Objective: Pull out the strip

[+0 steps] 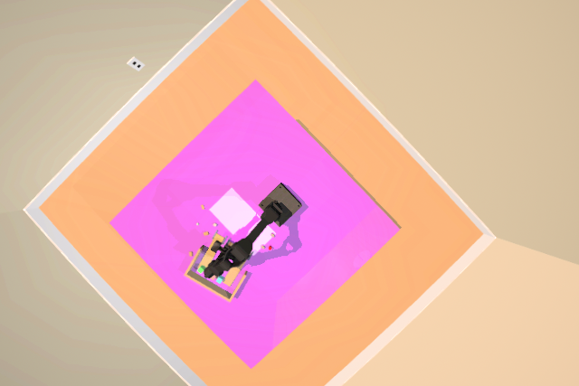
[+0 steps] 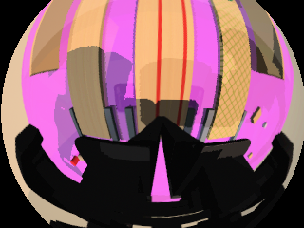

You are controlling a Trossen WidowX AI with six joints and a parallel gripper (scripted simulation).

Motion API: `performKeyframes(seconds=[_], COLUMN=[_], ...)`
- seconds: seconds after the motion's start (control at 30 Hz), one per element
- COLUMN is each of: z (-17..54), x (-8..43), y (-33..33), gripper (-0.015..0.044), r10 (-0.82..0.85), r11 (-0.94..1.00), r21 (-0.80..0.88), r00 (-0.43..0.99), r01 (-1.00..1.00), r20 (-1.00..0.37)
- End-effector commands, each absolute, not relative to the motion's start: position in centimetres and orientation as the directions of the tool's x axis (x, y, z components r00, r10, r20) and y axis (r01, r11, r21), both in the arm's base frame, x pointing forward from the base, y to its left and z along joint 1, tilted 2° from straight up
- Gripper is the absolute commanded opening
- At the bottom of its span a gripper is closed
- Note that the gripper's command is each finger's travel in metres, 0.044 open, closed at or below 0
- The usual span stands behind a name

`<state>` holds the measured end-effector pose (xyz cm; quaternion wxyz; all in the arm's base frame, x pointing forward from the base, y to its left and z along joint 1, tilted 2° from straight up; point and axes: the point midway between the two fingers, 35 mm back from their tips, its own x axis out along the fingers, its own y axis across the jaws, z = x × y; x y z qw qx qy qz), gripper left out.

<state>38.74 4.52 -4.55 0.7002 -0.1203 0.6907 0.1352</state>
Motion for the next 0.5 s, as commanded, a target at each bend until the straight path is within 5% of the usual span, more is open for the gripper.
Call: performKeyframes(seconds=[0.0, 0.47], z=[-4.8, -4.9], x=[38.8, 36.9], y=[4.5, 3.7], gripper=[0.0, 0.0], r10=[0.02, 0.019], r11=[0.933, 0.933], r21=[0.014, 0.014], r00=[0.012, 0.01], r01=[-0.36, -0.36], r20=[-1.0, -1.0])
